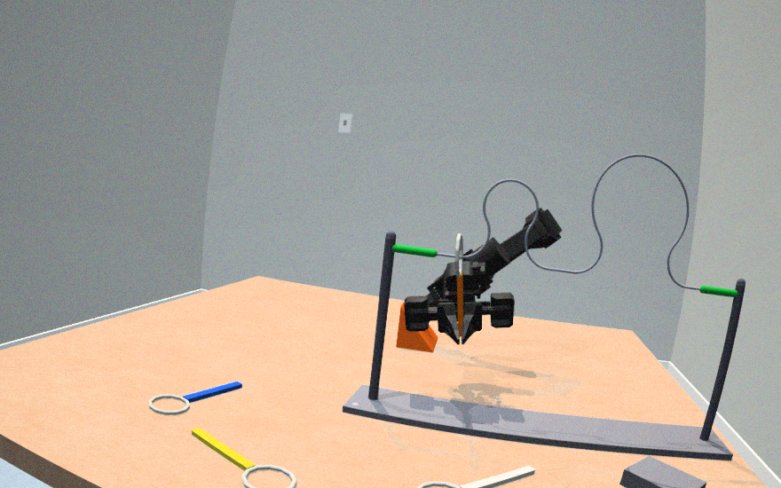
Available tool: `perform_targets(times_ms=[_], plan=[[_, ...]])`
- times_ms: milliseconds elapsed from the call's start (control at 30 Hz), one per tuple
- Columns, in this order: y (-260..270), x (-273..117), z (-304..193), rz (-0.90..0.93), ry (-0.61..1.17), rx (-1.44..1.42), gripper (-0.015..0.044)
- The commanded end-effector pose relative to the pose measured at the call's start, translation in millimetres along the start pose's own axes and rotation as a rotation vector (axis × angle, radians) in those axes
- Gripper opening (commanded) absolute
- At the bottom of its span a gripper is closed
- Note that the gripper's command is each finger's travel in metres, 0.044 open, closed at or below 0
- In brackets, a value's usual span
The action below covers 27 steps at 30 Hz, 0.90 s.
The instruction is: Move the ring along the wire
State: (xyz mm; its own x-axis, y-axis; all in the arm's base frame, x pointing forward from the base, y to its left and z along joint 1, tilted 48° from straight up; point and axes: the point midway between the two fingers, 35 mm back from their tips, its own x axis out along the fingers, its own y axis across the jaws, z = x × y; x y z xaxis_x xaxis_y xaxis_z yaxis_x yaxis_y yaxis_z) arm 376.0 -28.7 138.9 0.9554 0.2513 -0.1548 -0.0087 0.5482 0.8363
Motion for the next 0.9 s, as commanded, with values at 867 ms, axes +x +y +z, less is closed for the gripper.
perform_targets(times_ms=[867], plan=[[-44.3,-7.7,1.4,-0.046,0.017,-0.096,-0.0150]])
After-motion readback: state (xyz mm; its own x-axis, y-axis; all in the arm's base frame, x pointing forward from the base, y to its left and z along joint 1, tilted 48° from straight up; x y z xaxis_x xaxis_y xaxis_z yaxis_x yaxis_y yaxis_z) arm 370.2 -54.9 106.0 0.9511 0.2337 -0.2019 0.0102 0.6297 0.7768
